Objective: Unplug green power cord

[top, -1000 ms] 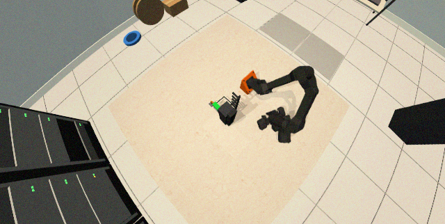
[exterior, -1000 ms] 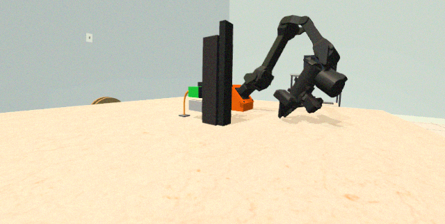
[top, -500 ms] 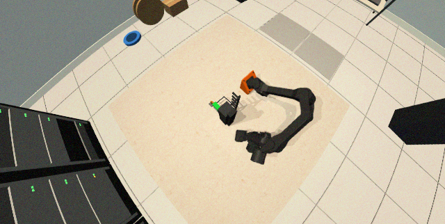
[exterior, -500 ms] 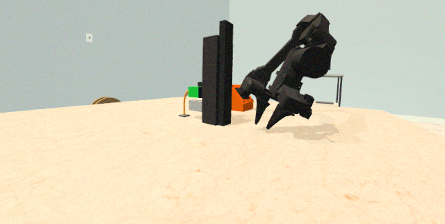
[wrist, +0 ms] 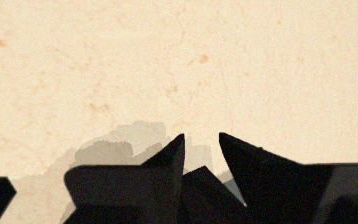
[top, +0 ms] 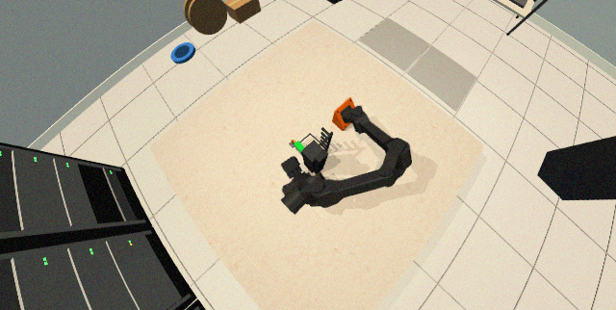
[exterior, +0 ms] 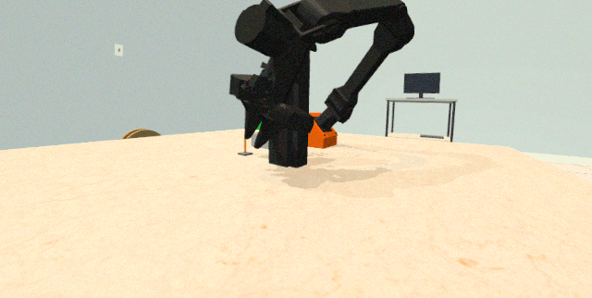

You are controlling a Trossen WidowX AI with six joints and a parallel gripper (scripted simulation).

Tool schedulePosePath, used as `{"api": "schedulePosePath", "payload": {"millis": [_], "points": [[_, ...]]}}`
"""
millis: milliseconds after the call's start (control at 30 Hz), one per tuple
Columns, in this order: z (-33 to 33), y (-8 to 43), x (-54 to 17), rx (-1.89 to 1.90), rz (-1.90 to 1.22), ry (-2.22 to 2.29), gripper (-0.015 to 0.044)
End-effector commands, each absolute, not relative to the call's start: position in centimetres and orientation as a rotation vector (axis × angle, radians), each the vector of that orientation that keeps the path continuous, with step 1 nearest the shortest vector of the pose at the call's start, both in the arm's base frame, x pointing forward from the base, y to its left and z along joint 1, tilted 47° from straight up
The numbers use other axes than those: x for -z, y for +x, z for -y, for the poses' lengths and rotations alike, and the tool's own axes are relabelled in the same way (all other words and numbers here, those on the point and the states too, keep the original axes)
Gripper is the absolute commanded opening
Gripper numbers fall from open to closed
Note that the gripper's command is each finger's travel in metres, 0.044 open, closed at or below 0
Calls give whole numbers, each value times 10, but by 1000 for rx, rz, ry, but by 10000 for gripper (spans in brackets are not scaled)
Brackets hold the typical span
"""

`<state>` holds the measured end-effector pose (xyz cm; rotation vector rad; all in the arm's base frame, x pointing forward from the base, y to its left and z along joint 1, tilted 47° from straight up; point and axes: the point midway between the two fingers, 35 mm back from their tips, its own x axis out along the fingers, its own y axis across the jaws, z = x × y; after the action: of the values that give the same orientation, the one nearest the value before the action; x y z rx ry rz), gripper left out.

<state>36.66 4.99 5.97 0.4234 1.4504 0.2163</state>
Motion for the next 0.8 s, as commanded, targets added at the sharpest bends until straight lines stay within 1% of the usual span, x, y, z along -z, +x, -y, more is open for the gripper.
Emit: {"api": "schedulePosePath", "payload": {"millis": [0,133,200,267,467,600,767], "points": [[1,379,-51,-75,-1424,607,160],[43,376,-38,65,-1437,809,160],[61,375,-35,88,-1414,823,160],[76,360,-24,168,-1462,945,160],[89,316,-3,403,-1633,1321,160],[91,277,9,672,-1791,1701,160],[91,275,9,688,-1800,1724,160]]}}
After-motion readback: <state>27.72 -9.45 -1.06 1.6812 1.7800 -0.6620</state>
